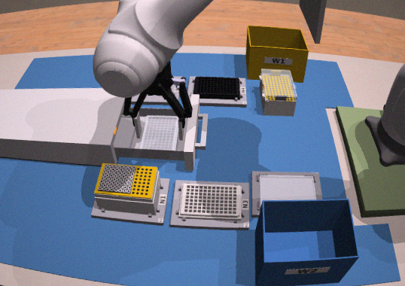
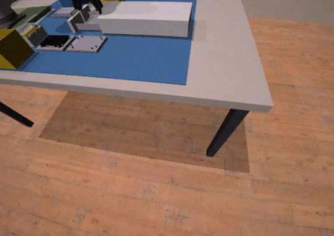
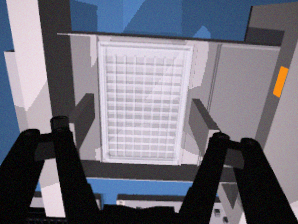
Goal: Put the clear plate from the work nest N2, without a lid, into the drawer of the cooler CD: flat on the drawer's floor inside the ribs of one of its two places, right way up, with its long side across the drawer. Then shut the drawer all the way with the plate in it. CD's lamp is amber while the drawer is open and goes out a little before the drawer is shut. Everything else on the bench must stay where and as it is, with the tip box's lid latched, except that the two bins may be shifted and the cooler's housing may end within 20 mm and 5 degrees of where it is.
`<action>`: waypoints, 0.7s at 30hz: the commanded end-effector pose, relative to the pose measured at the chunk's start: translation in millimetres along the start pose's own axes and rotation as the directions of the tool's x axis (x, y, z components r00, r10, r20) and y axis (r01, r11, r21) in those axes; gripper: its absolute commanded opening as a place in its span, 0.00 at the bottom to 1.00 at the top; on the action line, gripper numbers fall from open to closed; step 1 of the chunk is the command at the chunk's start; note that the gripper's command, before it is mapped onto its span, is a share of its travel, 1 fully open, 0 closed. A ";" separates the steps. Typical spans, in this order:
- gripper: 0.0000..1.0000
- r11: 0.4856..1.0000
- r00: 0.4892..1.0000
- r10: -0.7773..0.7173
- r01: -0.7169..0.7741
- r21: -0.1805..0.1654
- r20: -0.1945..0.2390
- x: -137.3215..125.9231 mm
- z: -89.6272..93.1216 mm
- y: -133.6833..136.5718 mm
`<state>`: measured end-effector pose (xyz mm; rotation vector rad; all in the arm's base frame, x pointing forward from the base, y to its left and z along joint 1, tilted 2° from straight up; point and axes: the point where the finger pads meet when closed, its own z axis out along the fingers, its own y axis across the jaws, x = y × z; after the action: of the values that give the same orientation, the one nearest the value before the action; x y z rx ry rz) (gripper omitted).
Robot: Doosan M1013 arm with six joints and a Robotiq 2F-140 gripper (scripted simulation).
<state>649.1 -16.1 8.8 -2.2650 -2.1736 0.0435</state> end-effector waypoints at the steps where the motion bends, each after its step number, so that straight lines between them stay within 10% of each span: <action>1: 0.66 1.000 1.000 0.000 0.000 0.000 0.000 0.0 -0.1 0.0; 21: 0.66 1.000 1.000 0.000 0.000 0.000 0.000 0.0 -6.8 0.0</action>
<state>649.2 -16.0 12.9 -2.2651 -2.1737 0.0435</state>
